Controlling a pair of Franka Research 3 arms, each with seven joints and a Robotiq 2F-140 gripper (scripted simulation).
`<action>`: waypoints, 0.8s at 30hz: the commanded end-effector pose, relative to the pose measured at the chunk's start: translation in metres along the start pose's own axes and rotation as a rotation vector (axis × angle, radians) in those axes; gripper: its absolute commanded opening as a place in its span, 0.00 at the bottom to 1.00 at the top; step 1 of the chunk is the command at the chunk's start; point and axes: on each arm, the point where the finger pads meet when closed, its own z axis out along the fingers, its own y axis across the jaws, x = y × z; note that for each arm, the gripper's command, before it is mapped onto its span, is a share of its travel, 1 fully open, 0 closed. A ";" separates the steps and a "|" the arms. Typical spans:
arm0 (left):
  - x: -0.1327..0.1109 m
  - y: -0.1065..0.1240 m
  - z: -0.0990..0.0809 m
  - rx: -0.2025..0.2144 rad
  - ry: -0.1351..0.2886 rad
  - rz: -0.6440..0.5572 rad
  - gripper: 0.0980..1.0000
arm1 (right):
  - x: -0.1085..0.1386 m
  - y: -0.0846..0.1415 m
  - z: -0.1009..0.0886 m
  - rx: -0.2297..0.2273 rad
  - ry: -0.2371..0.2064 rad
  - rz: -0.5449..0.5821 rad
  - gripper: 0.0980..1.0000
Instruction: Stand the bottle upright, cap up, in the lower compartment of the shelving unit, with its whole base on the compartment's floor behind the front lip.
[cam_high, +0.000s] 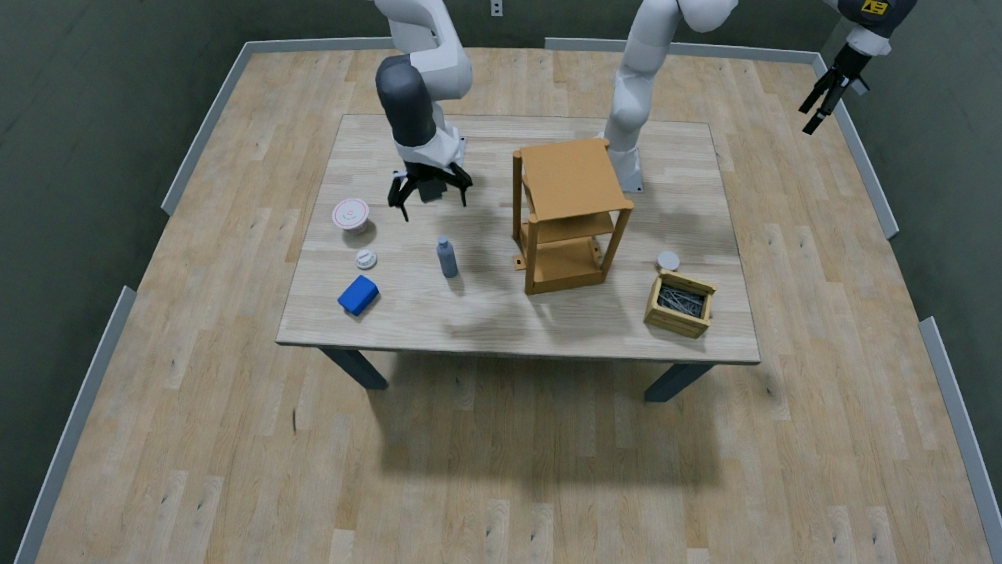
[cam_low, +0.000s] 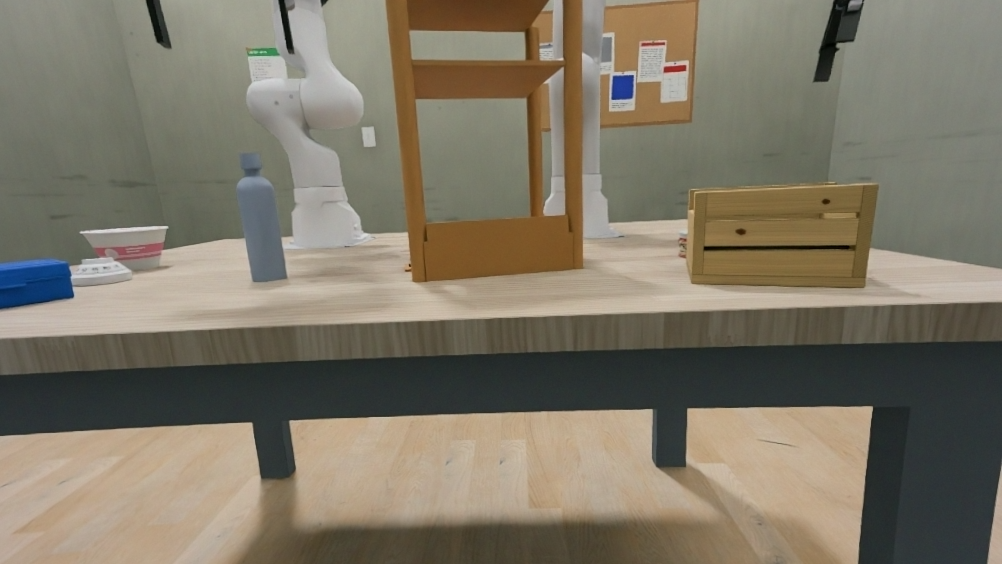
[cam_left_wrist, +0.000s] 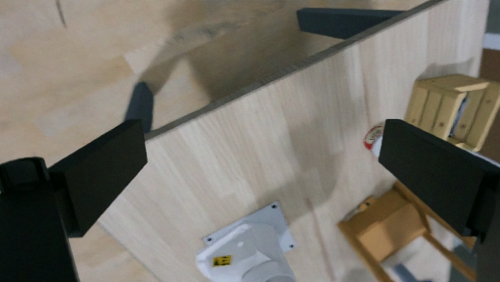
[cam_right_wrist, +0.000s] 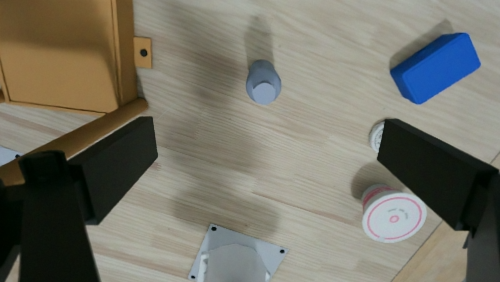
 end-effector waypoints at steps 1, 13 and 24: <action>0.003 -0.015 -0.016 0.060 0.026 0.153 1.00 | 0.001 0.001 0.003 -0.015 0.028 0.115 1.00; 0.006 -0.046 -0.065 0.214 0.063 0.310 1.00 | 0.001 0.001 0.004 -0.015 0.028 0.116 1.00; 0.007 -0.063 -0.098 0.309 0.073 0.399 1.00 | 0.001 0.001 0.004 -0.015 0.028 0.116 1.00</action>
